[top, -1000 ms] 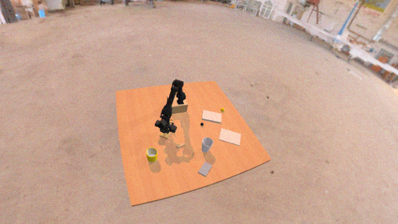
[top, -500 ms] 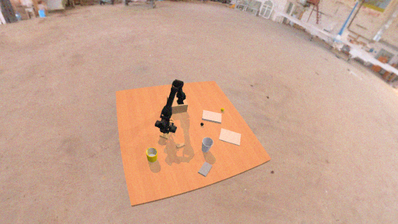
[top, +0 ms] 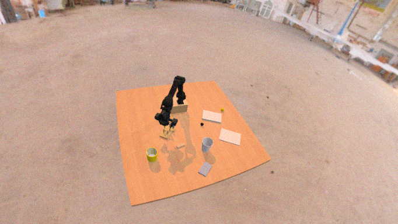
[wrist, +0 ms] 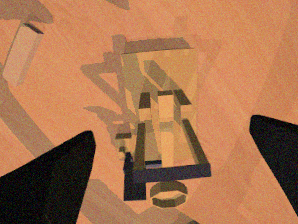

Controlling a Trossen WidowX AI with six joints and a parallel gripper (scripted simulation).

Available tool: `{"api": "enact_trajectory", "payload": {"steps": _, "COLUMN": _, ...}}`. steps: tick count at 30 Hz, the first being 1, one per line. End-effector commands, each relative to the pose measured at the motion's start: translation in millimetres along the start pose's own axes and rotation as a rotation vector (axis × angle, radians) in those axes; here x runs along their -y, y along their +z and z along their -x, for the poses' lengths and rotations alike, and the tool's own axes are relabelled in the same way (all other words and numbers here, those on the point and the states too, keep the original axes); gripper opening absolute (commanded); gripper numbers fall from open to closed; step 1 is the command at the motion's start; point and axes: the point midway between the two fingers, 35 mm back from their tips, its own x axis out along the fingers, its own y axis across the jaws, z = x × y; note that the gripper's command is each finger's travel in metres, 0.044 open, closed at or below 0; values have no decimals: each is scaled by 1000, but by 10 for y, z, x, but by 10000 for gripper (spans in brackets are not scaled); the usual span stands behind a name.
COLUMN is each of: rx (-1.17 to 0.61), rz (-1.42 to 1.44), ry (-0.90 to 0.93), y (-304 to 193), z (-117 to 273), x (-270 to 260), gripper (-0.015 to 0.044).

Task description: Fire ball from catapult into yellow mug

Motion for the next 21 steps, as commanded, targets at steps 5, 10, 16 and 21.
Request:
{"api": "enact_trajectory", "payload": {"steps": 5, "rx": -3, "rz": -2, "ry": 0, "y": -10, "z": 14, "x": 0, "gripper": 440}}
{"api": "enact_trajectory", "payload": {"steps": 10, "rx": -13, "rz": -9, "ry": -2, "y": -41, "z": -176, "x": 2, "gripper": 440}}
{"api": "enact_trajectory", "payload": {"steps": 16, "rx": -13, "rz": -9, "ry": -2, "y": -55, "z": -410, "x": 2, "gripper": 440}}
{"api": "enact_trajectory", "payload": {"steps": 21, "rx": -13, "rz": -9, "ry": -2, "y": -52, "z": -463, "x": 2, "gripper": 440}}
